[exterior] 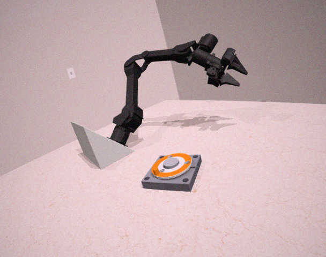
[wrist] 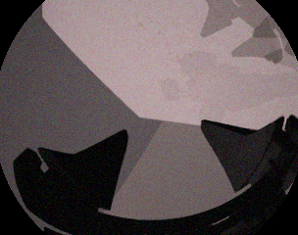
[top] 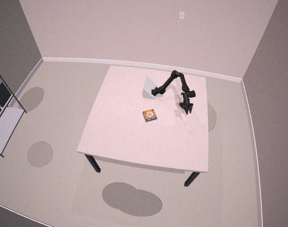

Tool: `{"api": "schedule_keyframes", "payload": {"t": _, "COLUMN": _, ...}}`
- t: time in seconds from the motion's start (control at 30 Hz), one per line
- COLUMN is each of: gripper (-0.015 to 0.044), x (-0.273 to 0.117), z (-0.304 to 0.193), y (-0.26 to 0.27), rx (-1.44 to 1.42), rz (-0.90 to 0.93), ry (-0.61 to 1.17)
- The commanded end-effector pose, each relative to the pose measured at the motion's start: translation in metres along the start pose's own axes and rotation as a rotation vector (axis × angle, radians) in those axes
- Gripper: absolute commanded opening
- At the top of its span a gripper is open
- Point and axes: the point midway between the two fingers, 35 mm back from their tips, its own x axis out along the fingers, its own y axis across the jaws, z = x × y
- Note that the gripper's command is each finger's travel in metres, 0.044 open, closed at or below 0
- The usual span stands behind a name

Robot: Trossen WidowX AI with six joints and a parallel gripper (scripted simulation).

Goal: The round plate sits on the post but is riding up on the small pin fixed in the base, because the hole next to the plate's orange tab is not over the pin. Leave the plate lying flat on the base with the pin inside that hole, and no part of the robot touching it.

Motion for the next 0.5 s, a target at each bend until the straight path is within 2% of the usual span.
{"api": "schedule_keyframes", "payload": {"t": 0.0, "gripper": 0.0374, "x": 0.0, "z": 0.002, "y": 0.003, "rx": -0.002, "rz": 0.007, "ry": -0.005}}
{"api": "schedule_keyframes", "payload": {"t": 0.3, "gripper": 0.0137, "x": 0.017, "z": 0.058, "y": 0.052, "rx": -0.282, "rz": 0.046, "ry": -0.213}}
{"api": "schedule_keyframes", "payload": {"t": 0.47, "gripper": 0.0006, "x": 0.021, "z": 0.12, "y": 0.094, "rx": -0.574, "rz": -0.036, "ry": -0.424}}
